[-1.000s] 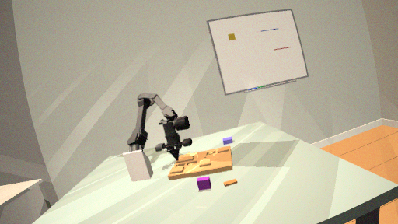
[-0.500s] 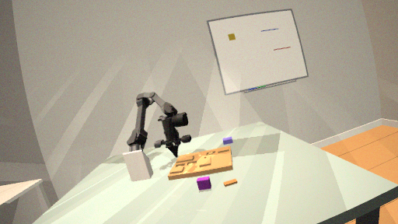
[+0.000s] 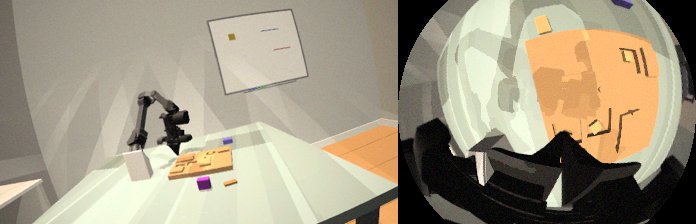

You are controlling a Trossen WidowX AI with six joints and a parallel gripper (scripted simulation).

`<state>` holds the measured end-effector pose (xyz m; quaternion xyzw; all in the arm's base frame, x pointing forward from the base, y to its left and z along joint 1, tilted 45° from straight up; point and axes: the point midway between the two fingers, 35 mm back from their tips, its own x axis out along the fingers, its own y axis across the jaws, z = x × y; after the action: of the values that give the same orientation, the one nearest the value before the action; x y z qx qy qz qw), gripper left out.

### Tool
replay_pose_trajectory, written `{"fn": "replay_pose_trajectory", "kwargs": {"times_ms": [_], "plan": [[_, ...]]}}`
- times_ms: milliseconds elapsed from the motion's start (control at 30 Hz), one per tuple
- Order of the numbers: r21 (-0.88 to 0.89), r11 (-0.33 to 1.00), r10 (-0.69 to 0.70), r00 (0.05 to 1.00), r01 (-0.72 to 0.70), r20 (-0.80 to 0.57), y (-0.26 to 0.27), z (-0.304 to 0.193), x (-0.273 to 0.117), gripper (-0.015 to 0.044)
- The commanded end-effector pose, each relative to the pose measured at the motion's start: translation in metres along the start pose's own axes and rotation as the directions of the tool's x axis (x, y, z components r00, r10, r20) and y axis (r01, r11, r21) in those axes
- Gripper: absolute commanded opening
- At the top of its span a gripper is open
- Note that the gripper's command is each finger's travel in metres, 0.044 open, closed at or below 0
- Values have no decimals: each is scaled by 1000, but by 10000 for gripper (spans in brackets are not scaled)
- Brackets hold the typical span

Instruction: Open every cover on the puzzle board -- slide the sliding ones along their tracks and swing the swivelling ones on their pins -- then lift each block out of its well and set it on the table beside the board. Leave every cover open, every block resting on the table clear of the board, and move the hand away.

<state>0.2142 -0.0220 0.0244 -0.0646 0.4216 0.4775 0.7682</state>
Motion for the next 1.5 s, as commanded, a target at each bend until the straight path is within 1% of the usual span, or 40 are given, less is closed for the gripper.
{"fn": "replay_pose_trajectory", "kwargs": {"times_ms": [0,67,167,267,333,400,500,633,800,933,1000,1467], "plan": [[415,910,-11,1000,11,-3,-23,-2,-7,0],[594,804,-13,1000,12,-3,-32,-4,-8,0],[813,582,-15,1000,11,-4,-46,-7,-11,0],[953,304,-16,1000,9,-4,-60,-11,-13,0],[995,100,-17,1000,6,-4,-70,-14,-14,0],[996,-93,-19,1000,2,-4,-79,-18,-15,0],[959,-284,-20,1000,-2,-4,-88,-22,-16,0],[854,-521,-21,1000,-7,-4,-100,-27,-16,0],[642,-766,-22,1000,-14,-4,-114,-35,-17,0],[427,-904,-23,1000,-19,-4,-123,-41,-17,0],[363,-931,-24,1000,-21,-4,-125,-42,-17,0],[361,-932,-24,1000,-21,-4,-125,-42,-17,0]]}}
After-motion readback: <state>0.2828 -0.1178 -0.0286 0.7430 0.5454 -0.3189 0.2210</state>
